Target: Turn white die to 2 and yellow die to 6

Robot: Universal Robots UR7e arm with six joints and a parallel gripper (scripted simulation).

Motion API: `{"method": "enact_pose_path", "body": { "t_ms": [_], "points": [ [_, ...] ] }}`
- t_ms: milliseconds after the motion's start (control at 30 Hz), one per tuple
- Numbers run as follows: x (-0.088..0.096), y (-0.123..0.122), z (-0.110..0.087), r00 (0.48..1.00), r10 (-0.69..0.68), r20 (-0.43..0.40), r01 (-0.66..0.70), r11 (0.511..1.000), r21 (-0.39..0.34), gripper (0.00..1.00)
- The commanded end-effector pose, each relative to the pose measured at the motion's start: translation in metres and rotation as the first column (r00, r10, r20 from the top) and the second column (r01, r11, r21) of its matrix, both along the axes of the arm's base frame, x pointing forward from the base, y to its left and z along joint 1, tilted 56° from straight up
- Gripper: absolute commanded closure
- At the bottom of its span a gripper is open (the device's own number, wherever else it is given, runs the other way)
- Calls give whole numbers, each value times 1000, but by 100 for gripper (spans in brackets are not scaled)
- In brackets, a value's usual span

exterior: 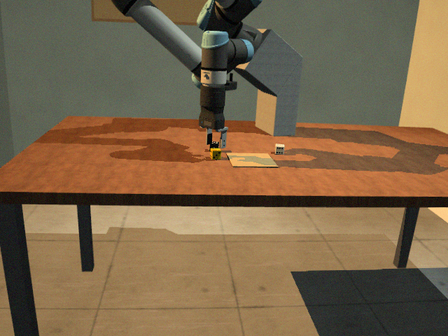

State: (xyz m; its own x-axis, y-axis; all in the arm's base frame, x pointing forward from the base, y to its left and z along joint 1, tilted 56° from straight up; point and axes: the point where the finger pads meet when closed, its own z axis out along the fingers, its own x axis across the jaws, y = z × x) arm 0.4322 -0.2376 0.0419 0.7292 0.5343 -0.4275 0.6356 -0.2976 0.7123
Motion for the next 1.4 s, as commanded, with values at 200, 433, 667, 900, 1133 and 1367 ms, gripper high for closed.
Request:
{"method": "enact_pose_path", "body": {
  "t_ms": [200, 433, 667, 900, 1133, 1367],
  "points": [
    [-14, -2, -3, 1000, 1, 1, -1, 1000, 0, 0],
    [-43, -7, -9, 1000, 1, 1, -1, 1000, 0, 0],
    [-71, -11, -16, 1000, 1, 1, -1, 1000, 0, 0],
    [-79, -12, -18, 1000, 1, 1, -1, 1000, 0, 0],
    [-79, -12, -18, 1000, 1, 1, -1, 1000, 0, 0],
    [-79, -12, -18, 1000, 1, 1, -1, 1000, 0, 0]
  ]
}}
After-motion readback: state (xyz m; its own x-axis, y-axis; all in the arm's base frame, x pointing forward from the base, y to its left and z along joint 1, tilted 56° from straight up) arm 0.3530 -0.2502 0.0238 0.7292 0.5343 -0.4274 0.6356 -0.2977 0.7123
